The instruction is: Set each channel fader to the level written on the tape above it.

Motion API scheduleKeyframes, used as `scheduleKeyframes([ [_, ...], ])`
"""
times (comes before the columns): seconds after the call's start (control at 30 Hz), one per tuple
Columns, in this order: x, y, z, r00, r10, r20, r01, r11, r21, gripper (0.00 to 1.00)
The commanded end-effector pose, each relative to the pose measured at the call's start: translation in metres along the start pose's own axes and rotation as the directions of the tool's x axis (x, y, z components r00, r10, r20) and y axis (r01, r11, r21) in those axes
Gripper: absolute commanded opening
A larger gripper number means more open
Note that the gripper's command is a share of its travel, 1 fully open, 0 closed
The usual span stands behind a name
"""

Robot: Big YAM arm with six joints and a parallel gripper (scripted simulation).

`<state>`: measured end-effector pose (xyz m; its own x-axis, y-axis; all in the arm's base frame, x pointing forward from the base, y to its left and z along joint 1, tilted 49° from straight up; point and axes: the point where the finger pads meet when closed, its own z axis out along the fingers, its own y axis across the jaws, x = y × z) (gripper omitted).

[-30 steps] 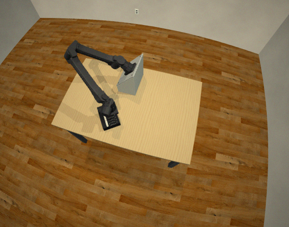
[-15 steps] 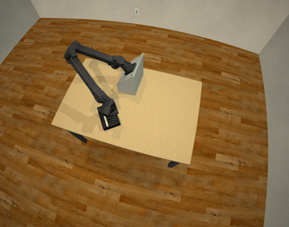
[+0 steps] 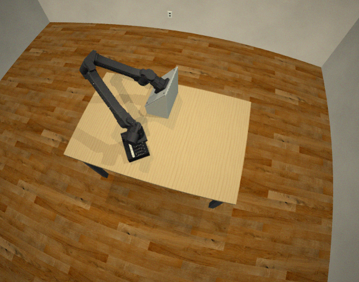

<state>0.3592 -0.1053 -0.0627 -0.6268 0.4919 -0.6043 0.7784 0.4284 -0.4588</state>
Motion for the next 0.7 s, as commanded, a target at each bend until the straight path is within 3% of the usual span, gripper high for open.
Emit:
scheduleKeyframes([
  [0.0, 0.001, -0.0007, 0.0056, 1.0, -0.004, 0.0, 0.004, 1.0, 0.01, 0.0],
  [0.67, 0.007, 0.0006, 0.002, 1.0, -0.004, 0.005, 0.004, 1.0, 0.004, 0.0],
])
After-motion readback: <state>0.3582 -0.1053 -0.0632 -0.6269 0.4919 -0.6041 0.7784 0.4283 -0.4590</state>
